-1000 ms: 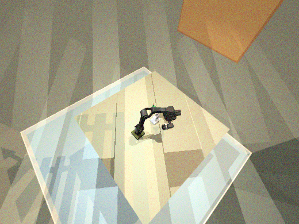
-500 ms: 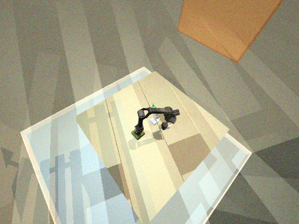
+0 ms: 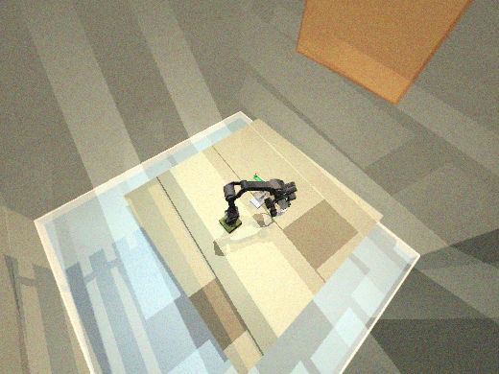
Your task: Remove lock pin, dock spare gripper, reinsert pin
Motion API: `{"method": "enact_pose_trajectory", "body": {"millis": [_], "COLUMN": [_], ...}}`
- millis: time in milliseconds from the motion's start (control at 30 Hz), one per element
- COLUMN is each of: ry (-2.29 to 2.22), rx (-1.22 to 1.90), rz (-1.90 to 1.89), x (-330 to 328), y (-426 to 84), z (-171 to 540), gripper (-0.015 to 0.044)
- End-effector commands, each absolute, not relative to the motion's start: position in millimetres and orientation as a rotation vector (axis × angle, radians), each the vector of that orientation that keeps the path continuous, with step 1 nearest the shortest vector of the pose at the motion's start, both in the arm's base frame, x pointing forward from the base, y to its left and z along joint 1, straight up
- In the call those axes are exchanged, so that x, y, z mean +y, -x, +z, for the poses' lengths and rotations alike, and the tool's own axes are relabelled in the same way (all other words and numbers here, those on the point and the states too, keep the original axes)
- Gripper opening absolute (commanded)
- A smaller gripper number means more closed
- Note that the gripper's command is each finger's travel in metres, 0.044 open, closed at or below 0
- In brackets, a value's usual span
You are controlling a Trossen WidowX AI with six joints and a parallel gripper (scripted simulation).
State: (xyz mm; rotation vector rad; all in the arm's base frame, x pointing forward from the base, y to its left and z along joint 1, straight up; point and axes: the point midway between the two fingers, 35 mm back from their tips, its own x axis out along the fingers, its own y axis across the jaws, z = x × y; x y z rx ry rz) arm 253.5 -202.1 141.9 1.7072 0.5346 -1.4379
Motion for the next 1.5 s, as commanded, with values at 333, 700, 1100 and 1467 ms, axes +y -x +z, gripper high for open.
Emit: {"method": "enact_pose_trajectory", "body": {"millis": [333,700,1100,1467], "ry": [-2.793,-2.859,-2.860,-2.883], "rx": [-0.706,-0.802,-0.805,-0.934], "rz": [-1.600,-1.593,-1.594,-1.617], "x": [-198,-198,-198,-200], "y": [-250,-250,-250,-252], "z": [149,150,149,94], "gripper": [0.0440,0.0440,0.0440,0.0440]}}
